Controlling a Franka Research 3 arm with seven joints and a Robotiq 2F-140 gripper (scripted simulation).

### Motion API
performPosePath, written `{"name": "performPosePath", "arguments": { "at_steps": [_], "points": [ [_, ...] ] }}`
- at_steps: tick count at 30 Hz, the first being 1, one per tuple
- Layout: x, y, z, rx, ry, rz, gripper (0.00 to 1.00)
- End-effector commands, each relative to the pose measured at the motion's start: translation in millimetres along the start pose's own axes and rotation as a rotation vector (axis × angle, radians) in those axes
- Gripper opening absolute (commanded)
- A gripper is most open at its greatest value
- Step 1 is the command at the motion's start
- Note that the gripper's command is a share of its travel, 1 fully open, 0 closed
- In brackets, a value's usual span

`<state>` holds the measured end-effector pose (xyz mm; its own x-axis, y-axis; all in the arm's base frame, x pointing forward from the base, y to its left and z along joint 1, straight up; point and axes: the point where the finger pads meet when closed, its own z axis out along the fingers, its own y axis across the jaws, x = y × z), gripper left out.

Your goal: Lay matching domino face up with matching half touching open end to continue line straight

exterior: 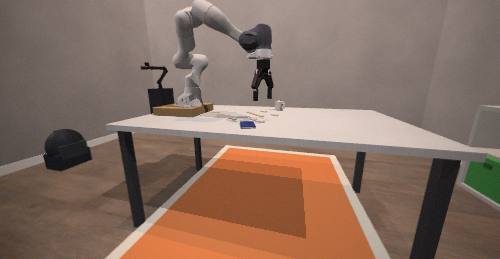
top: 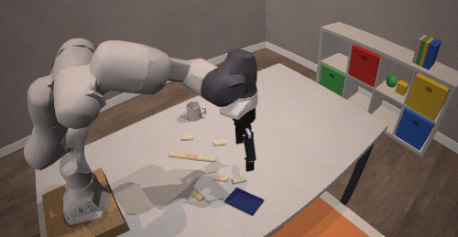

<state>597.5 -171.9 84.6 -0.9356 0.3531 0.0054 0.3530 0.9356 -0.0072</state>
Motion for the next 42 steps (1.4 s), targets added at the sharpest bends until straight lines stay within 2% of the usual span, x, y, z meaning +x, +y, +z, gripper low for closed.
{"name": "performPosePath", "arguments": {
  "at_steps": [1,7,12,16,17,42],
  "points": [
    [0,1,-1.2,-0.003,0.000,-0.002,1.00],
    [1,0,3.5,0.000,0.000,0.000,1.00],
    [20,1,42.5,-0.002,0.000,0.003,1.00],
    [22,1,45.9,-0.003,0.000,0.003,1.00],
    [22,1,45.9,-0.003,0.000,0.003,0.33],
    [22,1,45.9,-0.003,0.000,0.003,0.33]
  ]
}}
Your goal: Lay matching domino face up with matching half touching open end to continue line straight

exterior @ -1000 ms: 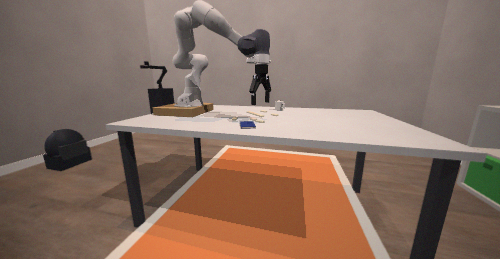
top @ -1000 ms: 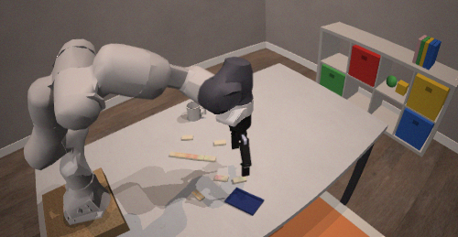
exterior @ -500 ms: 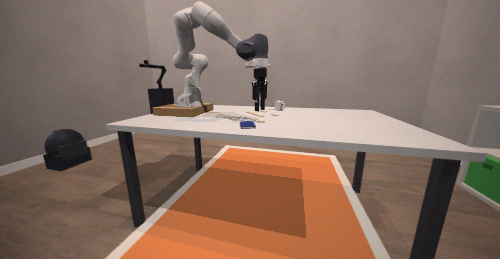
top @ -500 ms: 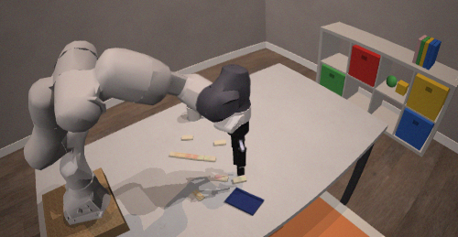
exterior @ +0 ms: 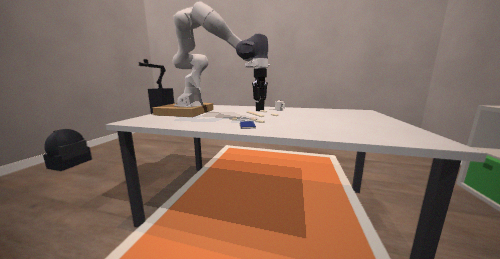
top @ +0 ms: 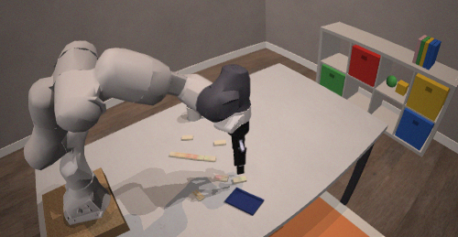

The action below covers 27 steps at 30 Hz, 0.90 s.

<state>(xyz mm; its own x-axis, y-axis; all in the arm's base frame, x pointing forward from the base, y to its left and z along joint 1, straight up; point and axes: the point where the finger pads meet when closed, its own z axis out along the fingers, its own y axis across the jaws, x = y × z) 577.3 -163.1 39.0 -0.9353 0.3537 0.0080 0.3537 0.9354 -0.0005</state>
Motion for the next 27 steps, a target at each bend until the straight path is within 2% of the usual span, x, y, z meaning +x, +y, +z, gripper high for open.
{"name": "performPosePath", "arguments": {
  "at_steps": [1,27],
  "points": [
    [-0.1,-0.8,0.3,0.004,-0.002,0.002,0.33],
    [-0.1,-0.8,7.7,0.004,-0.002,0.002,0.33]
  ]
}}
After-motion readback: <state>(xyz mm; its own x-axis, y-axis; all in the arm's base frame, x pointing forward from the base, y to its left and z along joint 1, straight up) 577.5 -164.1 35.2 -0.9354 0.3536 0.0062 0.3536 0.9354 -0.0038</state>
